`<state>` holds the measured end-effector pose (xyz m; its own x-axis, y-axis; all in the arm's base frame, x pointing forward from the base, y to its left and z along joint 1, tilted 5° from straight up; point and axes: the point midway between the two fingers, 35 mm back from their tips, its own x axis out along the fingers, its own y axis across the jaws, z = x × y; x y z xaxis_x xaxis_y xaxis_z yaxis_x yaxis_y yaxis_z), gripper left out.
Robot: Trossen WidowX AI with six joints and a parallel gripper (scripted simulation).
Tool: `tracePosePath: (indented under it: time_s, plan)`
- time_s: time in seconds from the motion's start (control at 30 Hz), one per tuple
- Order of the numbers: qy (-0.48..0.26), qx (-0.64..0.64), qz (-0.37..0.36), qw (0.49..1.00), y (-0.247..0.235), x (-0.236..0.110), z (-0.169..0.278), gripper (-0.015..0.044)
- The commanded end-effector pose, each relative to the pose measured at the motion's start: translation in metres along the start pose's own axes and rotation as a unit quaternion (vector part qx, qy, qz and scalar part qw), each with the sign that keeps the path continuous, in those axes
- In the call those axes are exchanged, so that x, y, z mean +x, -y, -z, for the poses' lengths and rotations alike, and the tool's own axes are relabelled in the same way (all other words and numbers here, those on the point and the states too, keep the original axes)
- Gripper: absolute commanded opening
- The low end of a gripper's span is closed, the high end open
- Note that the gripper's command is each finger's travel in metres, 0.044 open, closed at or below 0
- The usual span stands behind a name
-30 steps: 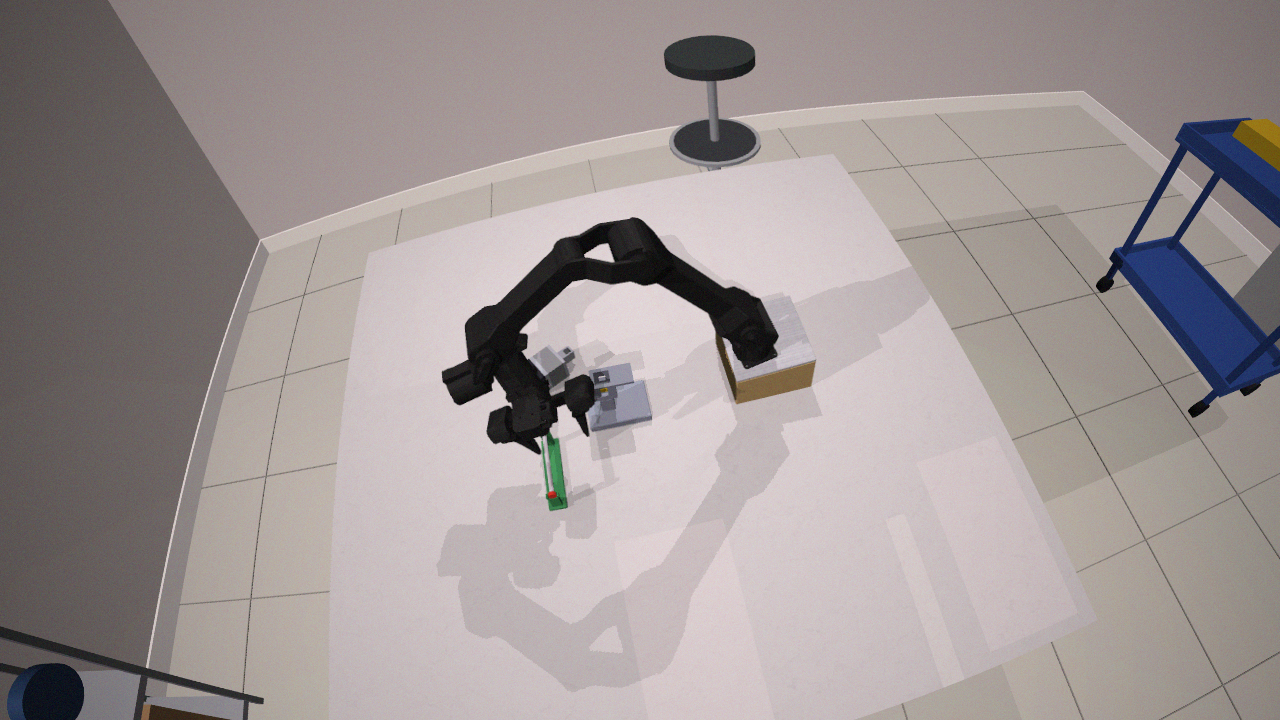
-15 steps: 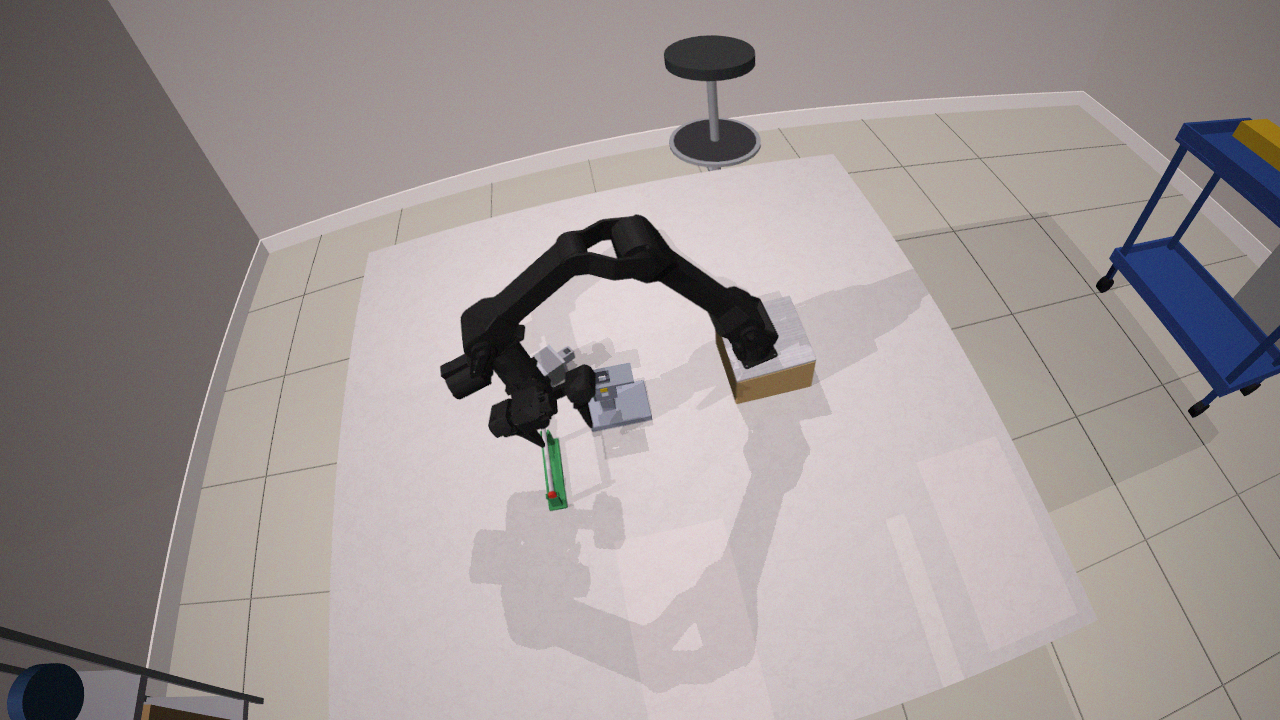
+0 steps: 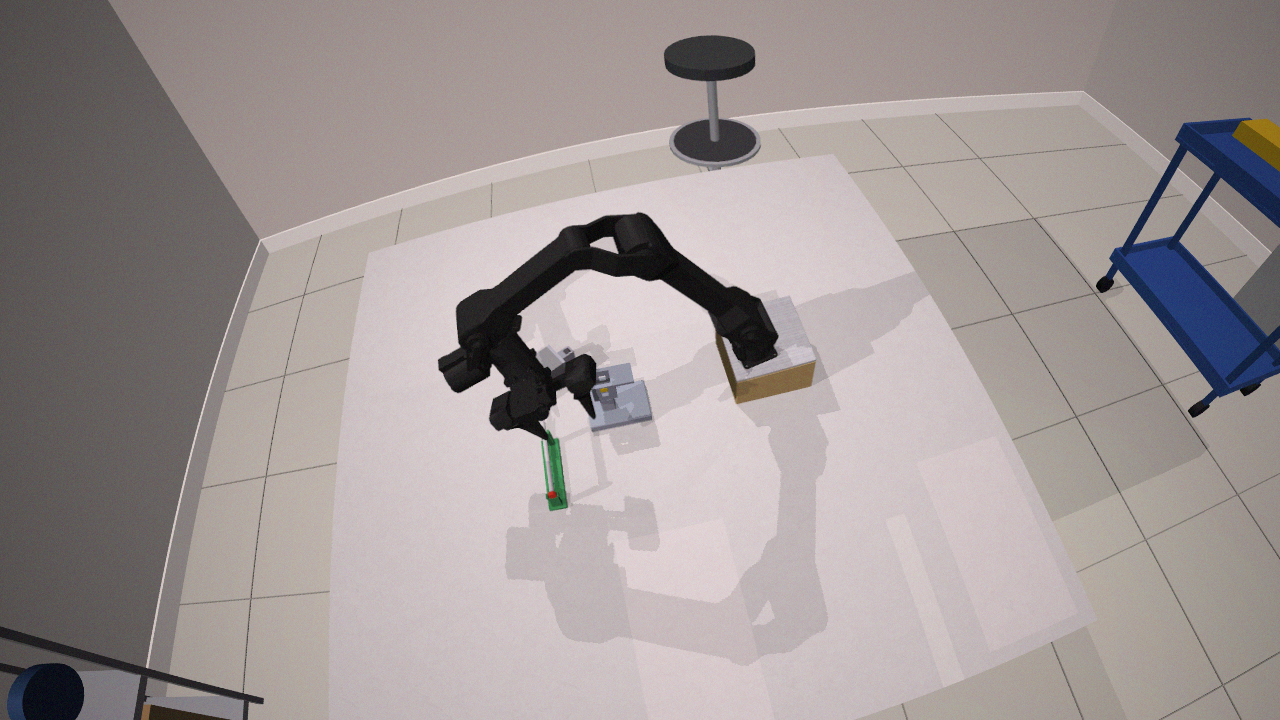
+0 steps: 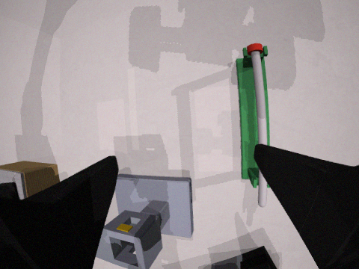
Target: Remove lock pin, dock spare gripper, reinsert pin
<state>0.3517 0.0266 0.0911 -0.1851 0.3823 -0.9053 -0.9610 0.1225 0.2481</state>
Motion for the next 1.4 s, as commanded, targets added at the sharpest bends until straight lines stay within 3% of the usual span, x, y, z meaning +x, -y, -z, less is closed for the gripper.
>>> tracePosePath:
  time_s: [0.0,0.3,0.47,0.6,0.83,1.2,1.37]
  plan:
    - [0.000,0.000,0.000,1.000,0.000,0.000,0.000,0.0440]
    - [0.008,0.032,0.018,0.999,-0.021,-0.052,-0.016,0.0440]
    - [0.008,0.033,0.018,0.999,-0.022,-0.054,-0.016,0.0440]
    - [-0.019,0.166,0.080,0.983,0.001,-0.060,0.037,0.0440]
    - [-0.044,0.454,0.220,0.862,0.021,-0.092,0.153,0.0440]
    - [-0.044,0.474,0.230,0.849,0.023,-0.094,0.157,0.0440]
    - [-0.044,0.474,0.230,0.849,0.031,-0.079,0.163,0.0440]
